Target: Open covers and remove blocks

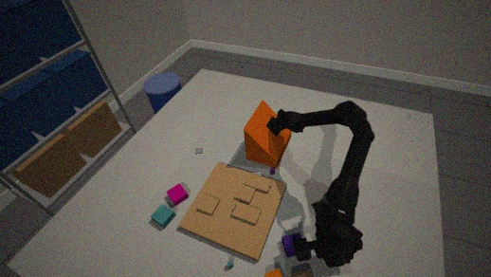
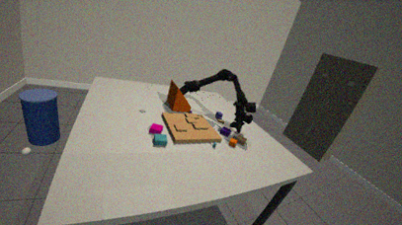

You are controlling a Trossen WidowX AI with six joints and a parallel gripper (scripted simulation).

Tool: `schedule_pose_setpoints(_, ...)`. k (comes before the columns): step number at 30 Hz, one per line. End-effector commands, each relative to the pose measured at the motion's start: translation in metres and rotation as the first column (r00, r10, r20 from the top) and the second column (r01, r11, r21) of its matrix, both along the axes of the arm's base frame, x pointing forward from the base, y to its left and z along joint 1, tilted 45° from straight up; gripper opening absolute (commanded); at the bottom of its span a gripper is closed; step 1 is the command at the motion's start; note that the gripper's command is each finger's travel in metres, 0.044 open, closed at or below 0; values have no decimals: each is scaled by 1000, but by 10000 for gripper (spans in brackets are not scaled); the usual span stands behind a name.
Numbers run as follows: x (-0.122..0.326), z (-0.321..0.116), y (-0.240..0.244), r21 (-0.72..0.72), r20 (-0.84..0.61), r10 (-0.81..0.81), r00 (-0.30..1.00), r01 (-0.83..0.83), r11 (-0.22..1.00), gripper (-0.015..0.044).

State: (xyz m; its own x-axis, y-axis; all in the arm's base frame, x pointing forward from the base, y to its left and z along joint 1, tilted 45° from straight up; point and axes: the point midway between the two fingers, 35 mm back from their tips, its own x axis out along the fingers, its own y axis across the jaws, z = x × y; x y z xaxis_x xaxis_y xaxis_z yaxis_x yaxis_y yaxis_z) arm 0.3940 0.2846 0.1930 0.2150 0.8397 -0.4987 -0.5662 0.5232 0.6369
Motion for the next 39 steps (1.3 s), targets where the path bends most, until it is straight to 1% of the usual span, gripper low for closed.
schedule_pose_setpoints(1,9,-13,-14,-31,-9,-19,1000,18,999,0)
schedule_pose_setpoints(21,40,-83,-97,-175,-97,-105,990,87,981,0)
schedule_pose_setpoints(39,42,-140,-177,-273,-204,-169,964,110,956,0)
